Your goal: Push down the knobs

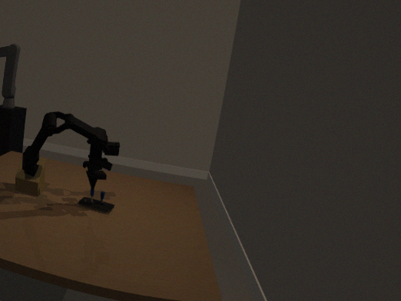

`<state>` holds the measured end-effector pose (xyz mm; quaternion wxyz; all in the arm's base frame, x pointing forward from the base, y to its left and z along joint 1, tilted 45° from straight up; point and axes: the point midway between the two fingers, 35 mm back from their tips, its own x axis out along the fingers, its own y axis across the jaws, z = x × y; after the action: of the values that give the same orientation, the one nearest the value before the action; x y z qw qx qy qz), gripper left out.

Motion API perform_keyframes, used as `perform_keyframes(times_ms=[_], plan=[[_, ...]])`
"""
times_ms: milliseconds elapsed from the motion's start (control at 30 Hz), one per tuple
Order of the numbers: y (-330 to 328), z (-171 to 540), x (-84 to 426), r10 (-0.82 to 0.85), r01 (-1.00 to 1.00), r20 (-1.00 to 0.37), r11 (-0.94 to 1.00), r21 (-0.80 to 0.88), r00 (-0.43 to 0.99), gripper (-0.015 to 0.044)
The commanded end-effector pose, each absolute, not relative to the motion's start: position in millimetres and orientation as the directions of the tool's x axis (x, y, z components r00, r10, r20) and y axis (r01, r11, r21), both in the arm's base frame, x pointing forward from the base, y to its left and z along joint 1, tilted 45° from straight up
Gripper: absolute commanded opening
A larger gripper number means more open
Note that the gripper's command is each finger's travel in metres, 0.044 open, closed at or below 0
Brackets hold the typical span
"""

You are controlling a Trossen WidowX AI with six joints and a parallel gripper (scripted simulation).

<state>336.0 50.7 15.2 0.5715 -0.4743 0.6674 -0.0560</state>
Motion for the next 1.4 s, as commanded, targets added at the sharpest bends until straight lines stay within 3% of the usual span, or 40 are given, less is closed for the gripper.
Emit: perform_keyframes(times_ms=[0,1367], plan=[[46,12,337,-0.700,-0.568,-0.707,0.542,-0.619,0.102,0.0000],[32,-2,339,-0.701,-0.568,-0.706,0.542,-0.619,0.102,0.0000]])
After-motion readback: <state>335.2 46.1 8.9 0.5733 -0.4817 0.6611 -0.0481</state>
